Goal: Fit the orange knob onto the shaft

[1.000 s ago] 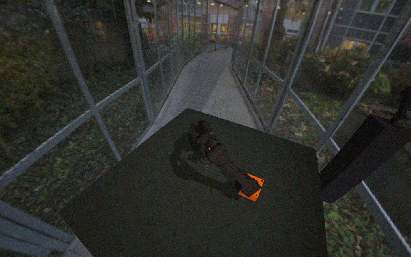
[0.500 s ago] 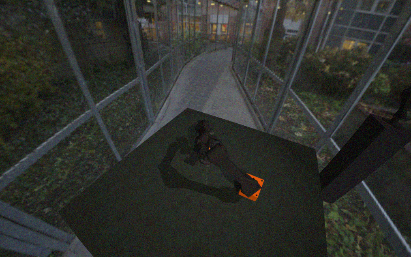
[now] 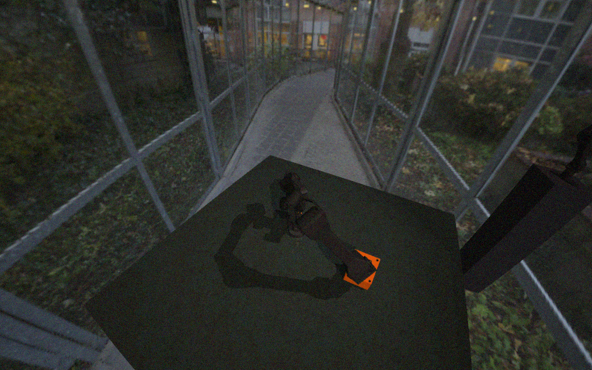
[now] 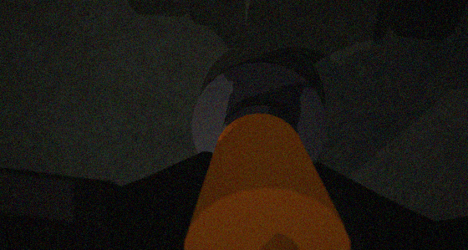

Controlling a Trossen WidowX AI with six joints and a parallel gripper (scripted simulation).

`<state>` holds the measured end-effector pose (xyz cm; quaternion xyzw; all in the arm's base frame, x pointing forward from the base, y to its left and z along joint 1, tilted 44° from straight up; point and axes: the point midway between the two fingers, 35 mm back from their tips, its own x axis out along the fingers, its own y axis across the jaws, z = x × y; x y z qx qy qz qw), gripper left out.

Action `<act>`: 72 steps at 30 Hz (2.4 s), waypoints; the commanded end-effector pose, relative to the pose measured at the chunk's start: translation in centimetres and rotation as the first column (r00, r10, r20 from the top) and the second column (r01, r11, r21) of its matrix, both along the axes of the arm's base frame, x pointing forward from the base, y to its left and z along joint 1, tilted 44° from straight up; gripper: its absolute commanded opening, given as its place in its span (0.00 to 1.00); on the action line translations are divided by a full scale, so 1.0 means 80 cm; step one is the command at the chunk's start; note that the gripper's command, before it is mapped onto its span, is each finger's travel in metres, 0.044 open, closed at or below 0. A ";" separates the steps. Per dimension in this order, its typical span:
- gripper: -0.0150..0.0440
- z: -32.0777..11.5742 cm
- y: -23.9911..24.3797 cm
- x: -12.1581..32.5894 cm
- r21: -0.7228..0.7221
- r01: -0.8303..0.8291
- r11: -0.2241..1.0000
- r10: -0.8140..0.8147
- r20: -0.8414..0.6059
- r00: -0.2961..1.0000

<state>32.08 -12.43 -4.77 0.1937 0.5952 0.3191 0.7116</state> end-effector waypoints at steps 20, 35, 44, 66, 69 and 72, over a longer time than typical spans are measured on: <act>0.25 -0.005 0.000 -0.004 -0.003 -0.003 1.000 0.003 0.009 1.000; 0.25 -0.001 -0.001 -0.003 -0.003 -0.003 1.000 0.003 0.009 1.000; 0.25 0.002 -0.003 -0.001 -0.031 -0.145 0.989 0.148 0.143 0.979; 0.25 -0.005 0.000 -0.003 -0.033 -0.152 0.988 0.155 0.150 0.976; 0.25 -0.005 0.001 -0.003 -0.033 -0.152 0.988 0.155 0.150 0.976; 0.25 -0.005 0.001 -0.003 -0.033 -0.152 0.988 0.155 0.150 0.976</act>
